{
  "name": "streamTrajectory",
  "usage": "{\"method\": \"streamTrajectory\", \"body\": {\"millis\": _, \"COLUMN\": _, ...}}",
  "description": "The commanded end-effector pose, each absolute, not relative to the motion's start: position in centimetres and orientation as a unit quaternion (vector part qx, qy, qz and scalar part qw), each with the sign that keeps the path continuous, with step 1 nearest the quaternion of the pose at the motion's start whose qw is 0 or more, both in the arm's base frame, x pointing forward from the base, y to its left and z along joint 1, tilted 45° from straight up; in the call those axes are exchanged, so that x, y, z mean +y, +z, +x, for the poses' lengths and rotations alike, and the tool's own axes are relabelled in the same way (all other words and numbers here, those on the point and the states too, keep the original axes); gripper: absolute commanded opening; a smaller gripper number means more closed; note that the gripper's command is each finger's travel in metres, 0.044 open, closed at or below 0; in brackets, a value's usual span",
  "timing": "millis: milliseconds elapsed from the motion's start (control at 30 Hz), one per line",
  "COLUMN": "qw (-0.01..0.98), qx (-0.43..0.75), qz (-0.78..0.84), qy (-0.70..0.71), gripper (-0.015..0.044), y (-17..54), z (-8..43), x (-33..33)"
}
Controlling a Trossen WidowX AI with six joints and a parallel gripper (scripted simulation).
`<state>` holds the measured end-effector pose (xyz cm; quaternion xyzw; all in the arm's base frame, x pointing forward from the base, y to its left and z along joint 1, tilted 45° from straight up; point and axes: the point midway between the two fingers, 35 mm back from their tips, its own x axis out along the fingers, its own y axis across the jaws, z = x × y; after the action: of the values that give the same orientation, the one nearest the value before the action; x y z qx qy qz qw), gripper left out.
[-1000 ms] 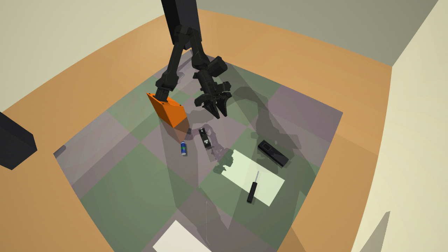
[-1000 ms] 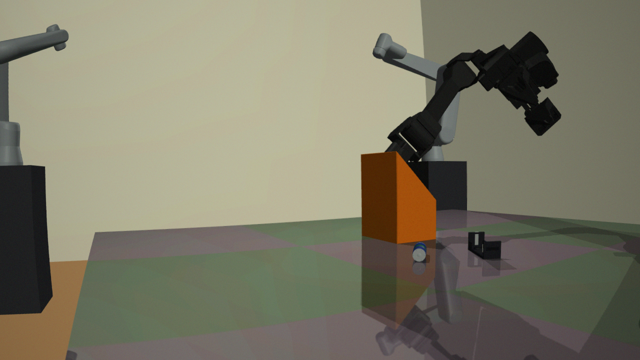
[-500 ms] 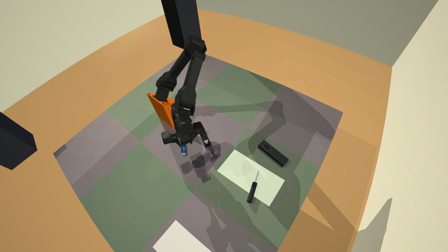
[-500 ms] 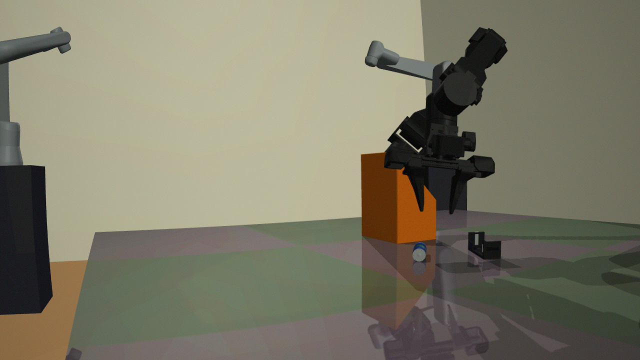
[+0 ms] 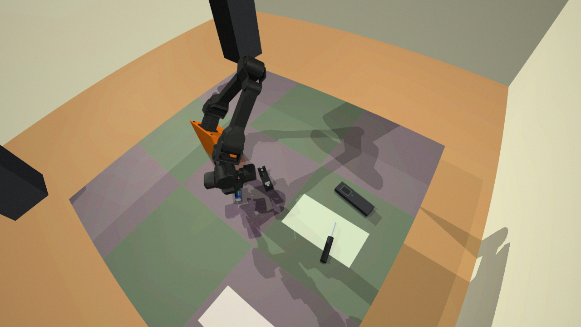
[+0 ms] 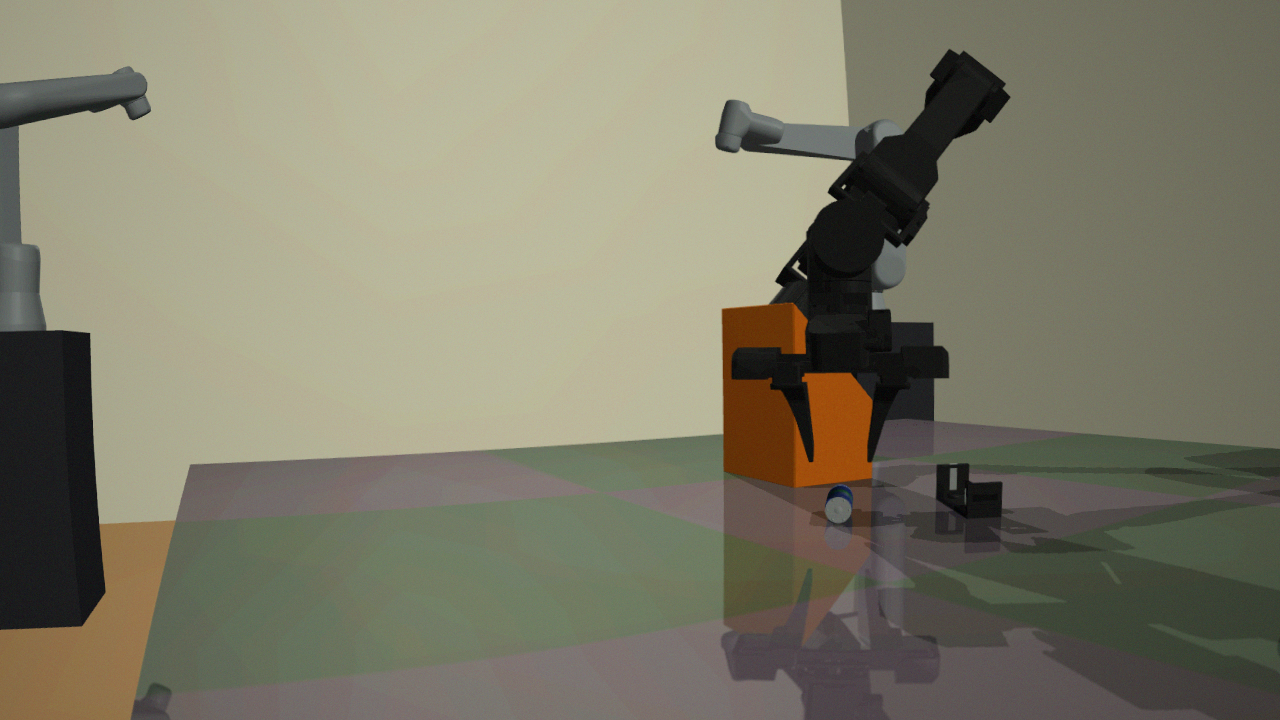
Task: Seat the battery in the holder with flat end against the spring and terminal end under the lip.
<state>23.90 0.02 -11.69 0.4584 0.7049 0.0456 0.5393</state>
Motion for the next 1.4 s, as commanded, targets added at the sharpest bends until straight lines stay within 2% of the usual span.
{"method": "streamTrajectory", "body": {"millis": 0, "qw": 0.533, "qx": 0.707, "qz": 0.462, "qy": 0.046, "gripper": 0.0239, "y": -12.2, "z": 23.7, "x": 0.6}}
{"method": "streamTrajectory", "body": {"millis": 833, "qw": 0.532, "qx": 0.708, "qz": 0.463, "qy": 0.047, "gripper": 0.0239, "y": -14.9, "z": 23.6, "x": 3.4}}
{"method": "streamTrajectory", "body": {"millis": 1000, "qw": 0.532, "qx": 0.708, "qz": 0.463, "qy": 0.047, "gripper": 0.0108, "y": -14.9, "z": 23.6, "x": 3.4}}
{"method": "streamTrajectory", "body": {"millis": 1167, "qw": 0.532, "qx": 0.708, "qz": 0.463, "qy": 0.047, "gripper": 0.0077, "y": -14.9, "z": 23.6, "x": 3.4}}
{"method": "streamTrajectory", "body": {"millis": 1367, "qw": 0.533, "qx": 0.707, "qz": 0.462, "qy": 0.047, "gripper": 0.0077, "y": -14.1, "z": 23.7, "x": 2.5}}
